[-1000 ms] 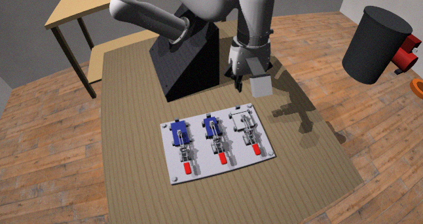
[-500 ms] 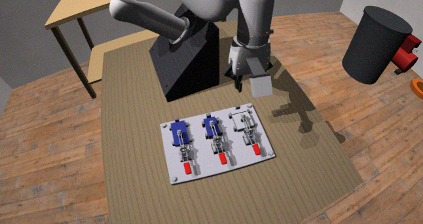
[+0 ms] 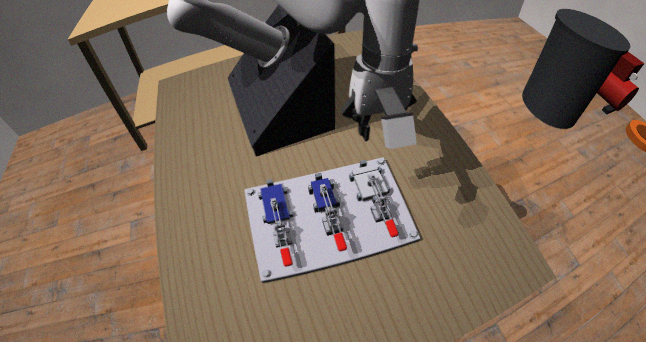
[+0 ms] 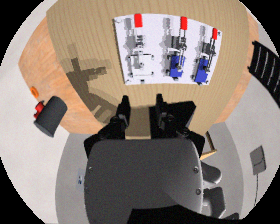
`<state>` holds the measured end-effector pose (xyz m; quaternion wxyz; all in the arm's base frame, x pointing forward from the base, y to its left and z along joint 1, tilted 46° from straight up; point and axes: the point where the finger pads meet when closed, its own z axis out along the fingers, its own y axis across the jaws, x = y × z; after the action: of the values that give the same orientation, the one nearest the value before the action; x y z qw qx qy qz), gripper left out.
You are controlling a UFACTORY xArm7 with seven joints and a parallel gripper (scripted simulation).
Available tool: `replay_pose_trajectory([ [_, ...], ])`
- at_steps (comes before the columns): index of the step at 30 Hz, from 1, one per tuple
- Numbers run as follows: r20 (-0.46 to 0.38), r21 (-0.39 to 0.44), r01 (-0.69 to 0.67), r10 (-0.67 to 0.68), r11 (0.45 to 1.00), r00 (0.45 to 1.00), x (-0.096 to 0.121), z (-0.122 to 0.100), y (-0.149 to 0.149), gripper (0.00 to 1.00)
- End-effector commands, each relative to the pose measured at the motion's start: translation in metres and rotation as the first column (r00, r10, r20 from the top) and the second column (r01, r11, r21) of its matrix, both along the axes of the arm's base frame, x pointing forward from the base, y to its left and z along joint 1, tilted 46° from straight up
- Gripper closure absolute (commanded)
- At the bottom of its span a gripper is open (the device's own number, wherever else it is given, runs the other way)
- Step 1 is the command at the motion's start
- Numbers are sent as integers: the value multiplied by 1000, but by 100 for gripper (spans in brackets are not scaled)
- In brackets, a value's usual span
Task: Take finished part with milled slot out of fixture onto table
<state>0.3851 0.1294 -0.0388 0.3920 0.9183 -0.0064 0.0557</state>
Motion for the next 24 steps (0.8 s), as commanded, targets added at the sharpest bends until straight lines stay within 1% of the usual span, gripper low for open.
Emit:
replay_pose_trajectory([
  [1,2,3,-3,3,1000,1000,1,0,2,53],
  [14,2,3,-3,3,1000,1000,1,-1,1,53],
  [18,2,3,-3,3,1000,1000,2,-8,-7,53],
  [22,2,3,-3,3,1000,1000,4,-20,-19,53],
  [24,2,3,-3,3,1000,1000,4,-20,-19,53],
])
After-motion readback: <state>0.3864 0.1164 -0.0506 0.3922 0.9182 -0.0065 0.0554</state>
